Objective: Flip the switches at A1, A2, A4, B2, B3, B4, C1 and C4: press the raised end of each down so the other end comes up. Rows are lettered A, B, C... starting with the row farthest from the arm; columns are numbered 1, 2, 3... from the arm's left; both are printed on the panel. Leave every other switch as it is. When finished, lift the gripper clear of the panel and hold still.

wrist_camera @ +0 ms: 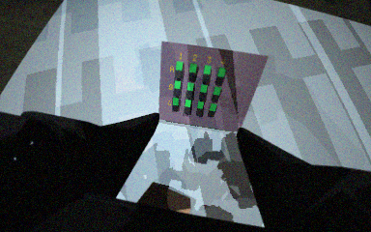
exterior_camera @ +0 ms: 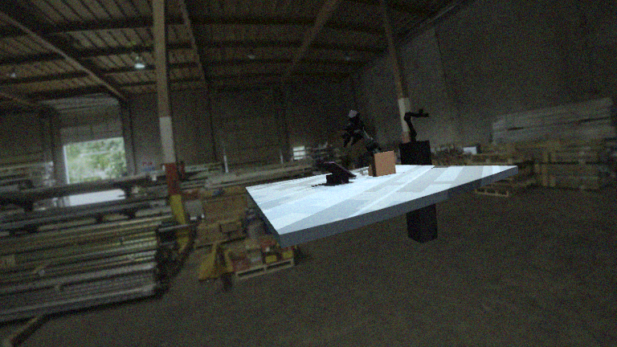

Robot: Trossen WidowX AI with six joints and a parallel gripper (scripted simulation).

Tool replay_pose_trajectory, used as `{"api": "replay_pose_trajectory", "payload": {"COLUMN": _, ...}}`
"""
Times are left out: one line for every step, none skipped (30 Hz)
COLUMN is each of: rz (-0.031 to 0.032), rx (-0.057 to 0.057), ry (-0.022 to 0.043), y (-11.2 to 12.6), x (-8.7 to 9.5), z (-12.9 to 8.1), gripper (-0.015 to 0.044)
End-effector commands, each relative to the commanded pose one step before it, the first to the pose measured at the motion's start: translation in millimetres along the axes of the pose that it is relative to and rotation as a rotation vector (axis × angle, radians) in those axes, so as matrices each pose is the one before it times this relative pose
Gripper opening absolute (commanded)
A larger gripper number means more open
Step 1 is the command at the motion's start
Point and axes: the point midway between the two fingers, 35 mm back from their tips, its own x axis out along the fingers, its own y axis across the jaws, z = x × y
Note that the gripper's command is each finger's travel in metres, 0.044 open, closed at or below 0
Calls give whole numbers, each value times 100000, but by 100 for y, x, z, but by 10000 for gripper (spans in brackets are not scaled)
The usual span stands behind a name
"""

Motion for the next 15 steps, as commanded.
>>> {"api": "replay_pose_trajectory", "payload": {"rz": 55, "rx": -5, "ry": 25, "y": 132, "x": 162, "z": 93, "gripper": 374}}
{"api": "replay_pose_trajectory", "payload": {"rz": 157, "rx": -15, "ry": 65, "y": 387, "x": 494, "z": 273, "gripper": 347}}
{"api": "replay_pose_trajectory", "payload": {"rz": 227, "rx": -28, "ry": 78, "y": 614, "x": 848, "z": 431, "gripper": 321}}
{"api": "replay_pose_trajectory", "payload": {"rz": 228, "rx": -42, "ry": 50, "y": 733, "x": 1130, "z": 510, "gripper": 295}}
{"api": "replay_pose_trajectory", "payload": {"rz": 154, "rx": -52, "ry": -4, "y": 675, "x": 1180, "z": 459, "gripper": 269}}
{"api": "replay_pose_trajectory", "payload": {"rz": 75, "rx": -63, "ry": -53, "y": 610, "x": 1212, "z": 400, "gripper": 242}}
{"api": "replay_pose_trajectory", "payload": {"rz": -7, "rx": -77, "ry": -96, "y": 546, "x": 1238, "z": 337, "gripper": 216}}
{"api": "replay_pose_trajectory", "payload": {"rz": -91, "rx": -92, "ry": -133, "y": 480, "x": 1244, "z": 269, "gripper": 190}}
{"api": "replay_pose_trajectory", "payload": {"rz": -130, "rx": -84, "ry": -126, "y": 332, "x": 975, "z": 163, "gripper": 164}}
{"api": "replay_pose_trajectory", "payload": {"rz": -103, "rx": -56, "ry": -84, "y": 183, "x": 587, "z": 78, "gripper": 137}}
{"api": "replay_pose_trajectory", "payload": {"rz": -38, "rx": -20, "ry": -29, "y": 58, "x": 196, "z": 22, "gripper": 111}}
{"api": "replay_pose_trajectory", "payload": {"rz": 0, "rx": 0, "ry": 0, "y": 0, "x": 0, "z": 0, "gripper": 85}}
{"api": "replay_pose_trajectory", "payload": {"rz": 0, "rx": 0, "ry": 0, "y": 0, "x": 0, "z": 0, "gripper": 59}}
{"api": "replay_pose_trajectory", "payload": {"rz": 0, "rx": 0, "ry": 0, "y": 0, "x": 0, "z": 0, "gripper": 32}}
{"api": "replay_pose_trajectory", "payload": {"rz": 0, "rx": 0, "ry": 0, "y": 0, "x": 0, "z": 0, "gripper": 6}}
